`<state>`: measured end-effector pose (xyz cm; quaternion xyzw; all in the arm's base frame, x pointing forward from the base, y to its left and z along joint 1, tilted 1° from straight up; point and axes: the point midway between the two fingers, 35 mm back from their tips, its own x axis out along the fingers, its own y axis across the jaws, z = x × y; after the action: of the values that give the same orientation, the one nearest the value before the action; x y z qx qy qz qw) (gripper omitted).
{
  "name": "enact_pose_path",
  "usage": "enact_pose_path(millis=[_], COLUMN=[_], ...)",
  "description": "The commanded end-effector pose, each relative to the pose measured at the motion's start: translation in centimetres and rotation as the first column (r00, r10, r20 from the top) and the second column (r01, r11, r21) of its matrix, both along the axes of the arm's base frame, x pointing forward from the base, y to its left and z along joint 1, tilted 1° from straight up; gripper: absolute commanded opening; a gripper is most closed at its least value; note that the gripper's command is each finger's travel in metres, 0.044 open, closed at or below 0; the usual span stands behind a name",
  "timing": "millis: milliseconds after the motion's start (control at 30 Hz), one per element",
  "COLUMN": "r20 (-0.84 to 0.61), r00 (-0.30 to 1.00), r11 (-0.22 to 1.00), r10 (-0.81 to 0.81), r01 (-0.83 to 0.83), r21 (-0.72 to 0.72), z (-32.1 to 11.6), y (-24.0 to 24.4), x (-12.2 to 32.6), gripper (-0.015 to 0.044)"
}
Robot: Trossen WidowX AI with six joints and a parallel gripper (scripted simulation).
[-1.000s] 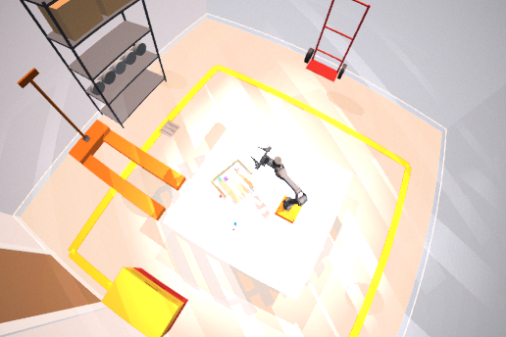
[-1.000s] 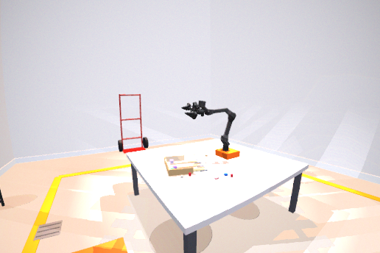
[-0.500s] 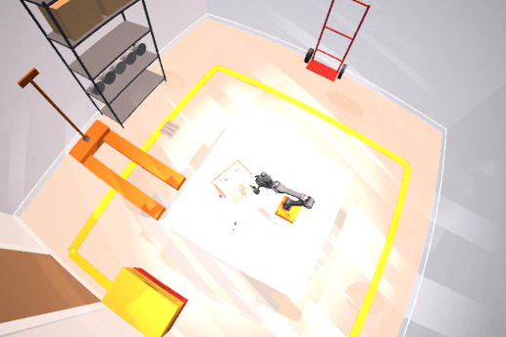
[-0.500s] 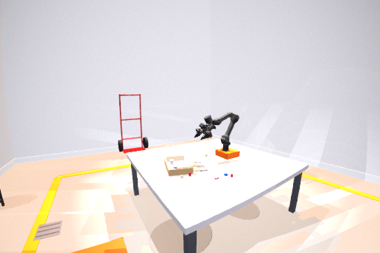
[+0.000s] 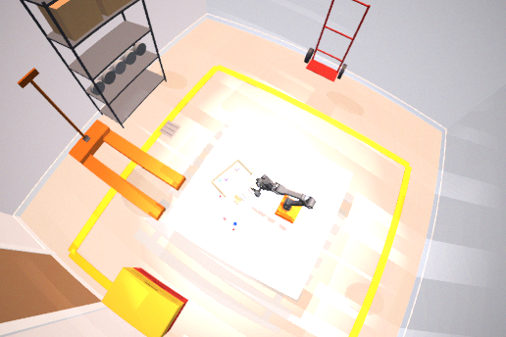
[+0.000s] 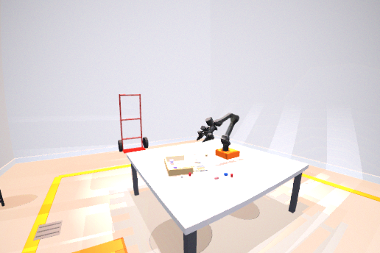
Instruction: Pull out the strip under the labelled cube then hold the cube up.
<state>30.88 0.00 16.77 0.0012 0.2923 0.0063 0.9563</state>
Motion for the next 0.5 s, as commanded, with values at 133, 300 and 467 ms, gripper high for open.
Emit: enact_pose_path(millis=[133, 300, 467], r20=[-0.127, -0.359, -0.570], r00=[0.991, 0.928, 0.809], r11=[0.999, 0.992, 0.978], r10=[-0.037, -0.097, -0.146], r01=[0.040, 0.118, 0.204], r21=[0.019, 0.039, 0.039], z=[-1.3, -3.7, -6.4], y=[-0.6, -2.0, -3.5], x=[0.9, 2.7, 4.1], gripper=[0.0295, 0.0164, 0.0033])
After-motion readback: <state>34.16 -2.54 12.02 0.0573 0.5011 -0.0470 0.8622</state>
